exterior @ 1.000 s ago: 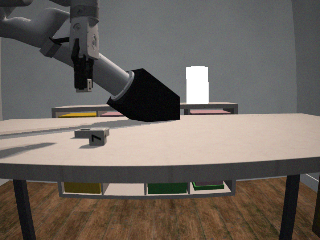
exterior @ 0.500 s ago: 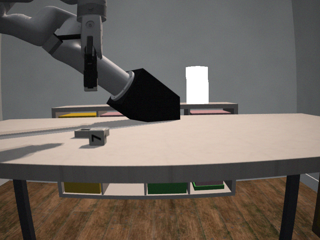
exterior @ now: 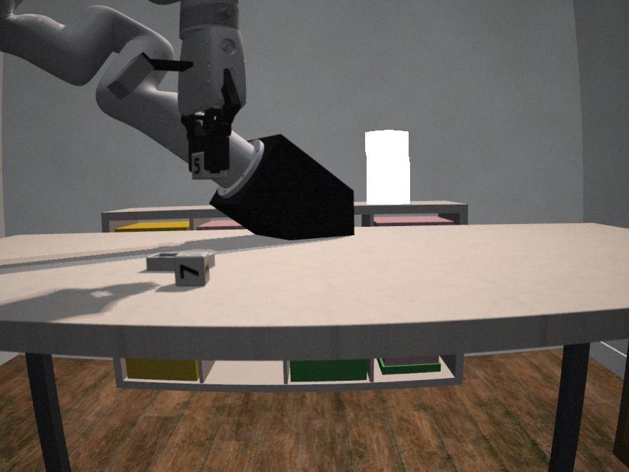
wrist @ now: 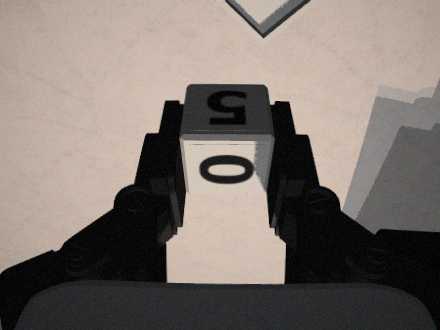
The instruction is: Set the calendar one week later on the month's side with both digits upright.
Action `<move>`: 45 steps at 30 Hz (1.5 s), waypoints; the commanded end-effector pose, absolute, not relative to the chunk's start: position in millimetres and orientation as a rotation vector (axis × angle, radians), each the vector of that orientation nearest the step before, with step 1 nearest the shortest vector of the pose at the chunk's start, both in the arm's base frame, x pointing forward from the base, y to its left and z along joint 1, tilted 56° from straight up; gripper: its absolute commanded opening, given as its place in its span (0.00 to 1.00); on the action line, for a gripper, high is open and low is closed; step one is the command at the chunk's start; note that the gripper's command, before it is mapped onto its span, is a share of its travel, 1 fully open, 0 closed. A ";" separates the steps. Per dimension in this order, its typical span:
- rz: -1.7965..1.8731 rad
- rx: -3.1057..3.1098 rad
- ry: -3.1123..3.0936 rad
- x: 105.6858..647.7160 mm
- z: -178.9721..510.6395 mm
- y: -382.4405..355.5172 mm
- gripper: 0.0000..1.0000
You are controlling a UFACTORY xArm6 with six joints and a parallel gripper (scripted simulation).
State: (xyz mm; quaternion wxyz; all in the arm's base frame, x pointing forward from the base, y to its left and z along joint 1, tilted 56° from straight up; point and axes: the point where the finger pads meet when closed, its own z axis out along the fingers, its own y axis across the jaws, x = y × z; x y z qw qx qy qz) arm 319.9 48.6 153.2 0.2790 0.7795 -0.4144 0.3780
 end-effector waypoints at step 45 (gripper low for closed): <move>0.602 2.225 -0.216 343.6 92.3 78.3 0.29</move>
